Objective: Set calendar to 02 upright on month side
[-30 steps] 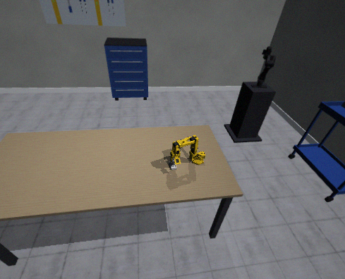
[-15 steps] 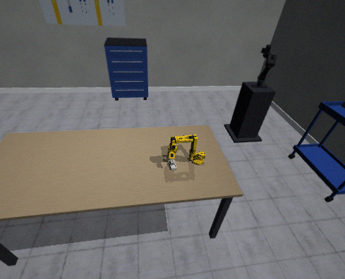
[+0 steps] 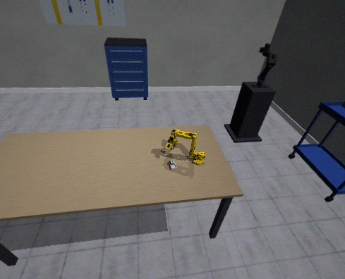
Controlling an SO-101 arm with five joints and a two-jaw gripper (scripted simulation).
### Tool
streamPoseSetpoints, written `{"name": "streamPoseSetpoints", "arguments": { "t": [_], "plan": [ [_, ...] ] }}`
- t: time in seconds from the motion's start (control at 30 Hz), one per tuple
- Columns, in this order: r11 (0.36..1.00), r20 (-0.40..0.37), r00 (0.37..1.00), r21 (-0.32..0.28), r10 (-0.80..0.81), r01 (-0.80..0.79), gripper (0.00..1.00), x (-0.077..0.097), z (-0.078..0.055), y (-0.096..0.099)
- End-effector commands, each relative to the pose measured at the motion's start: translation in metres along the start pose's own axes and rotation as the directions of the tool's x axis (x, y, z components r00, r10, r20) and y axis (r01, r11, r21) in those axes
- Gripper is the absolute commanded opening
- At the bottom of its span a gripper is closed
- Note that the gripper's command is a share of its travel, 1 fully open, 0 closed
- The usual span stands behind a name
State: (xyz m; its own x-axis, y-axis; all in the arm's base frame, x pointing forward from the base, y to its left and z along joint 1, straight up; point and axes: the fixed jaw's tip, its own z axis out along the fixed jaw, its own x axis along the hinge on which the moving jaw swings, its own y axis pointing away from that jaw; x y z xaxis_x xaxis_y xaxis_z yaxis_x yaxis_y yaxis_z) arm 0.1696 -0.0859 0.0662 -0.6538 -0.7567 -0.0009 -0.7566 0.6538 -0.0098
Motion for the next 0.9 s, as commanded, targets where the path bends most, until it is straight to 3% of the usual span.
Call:
{"name": "streamPoseSetpoints", "arguments": {
  "t": [0.0,0.2,0.5,0.87],
  "plan": [
    [0.988,0.006,0.988,0.025,0.154,-0.154,0.0,0.028,-0.001,-0.011],
    [0.947,0.004,0.948,0.026,0.319,-0.319,0.0,0.062,0.002,-0.013],
    [0.907,0.003,0.908,0.026,0.42,-0.42,0.0,0.083,0.003,-0.011],
    [0.89,0.005,0.891,0.036,0.454,-0.454,0.0,0.093,0.004,-0.01]
  ]
}}
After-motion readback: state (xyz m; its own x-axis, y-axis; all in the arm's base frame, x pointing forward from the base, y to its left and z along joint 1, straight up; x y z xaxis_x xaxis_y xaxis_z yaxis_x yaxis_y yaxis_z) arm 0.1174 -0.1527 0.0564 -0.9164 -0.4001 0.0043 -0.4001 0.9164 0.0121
